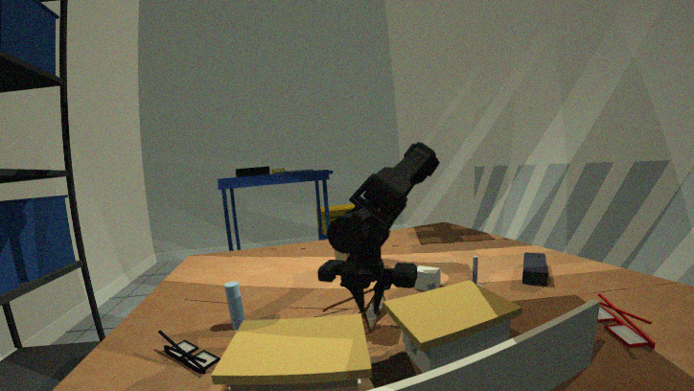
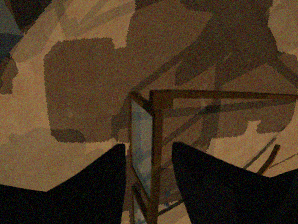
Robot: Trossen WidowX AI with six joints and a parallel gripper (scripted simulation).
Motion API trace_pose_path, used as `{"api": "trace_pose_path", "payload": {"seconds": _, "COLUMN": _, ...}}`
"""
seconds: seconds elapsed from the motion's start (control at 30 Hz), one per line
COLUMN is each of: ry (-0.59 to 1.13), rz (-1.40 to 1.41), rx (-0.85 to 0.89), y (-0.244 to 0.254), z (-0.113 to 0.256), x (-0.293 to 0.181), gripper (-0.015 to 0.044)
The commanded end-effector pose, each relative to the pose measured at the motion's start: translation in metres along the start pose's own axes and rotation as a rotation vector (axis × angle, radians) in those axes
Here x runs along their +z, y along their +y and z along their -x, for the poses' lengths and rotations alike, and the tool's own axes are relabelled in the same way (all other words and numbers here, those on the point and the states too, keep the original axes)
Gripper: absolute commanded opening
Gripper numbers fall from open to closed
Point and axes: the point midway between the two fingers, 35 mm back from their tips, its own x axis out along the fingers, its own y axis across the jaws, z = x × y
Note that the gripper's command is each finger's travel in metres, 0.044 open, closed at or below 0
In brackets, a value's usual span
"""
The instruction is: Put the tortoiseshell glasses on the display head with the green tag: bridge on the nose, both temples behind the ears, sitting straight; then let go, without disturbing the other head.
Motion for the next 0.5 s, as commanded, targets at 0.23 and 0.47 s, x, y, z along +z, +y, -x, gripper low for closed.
{"api": "trace_pose_path", "payload": {"seconds": 0.23, "ry": 0.003, "rz": -0.007, "rx": 0.007, "y": 0.0009, "z": -0.0128, "x": -0.0021, "gripper": 0.0120}}
{"api": "trace_pose_path", "payload": {"seconds": 0.47, "ry": 0.002, "rz": -0.003, "rx": 0.002, "y": -0.0008, "z": -0.0120, "x": -0.0020, "gripper": 0.0087}}
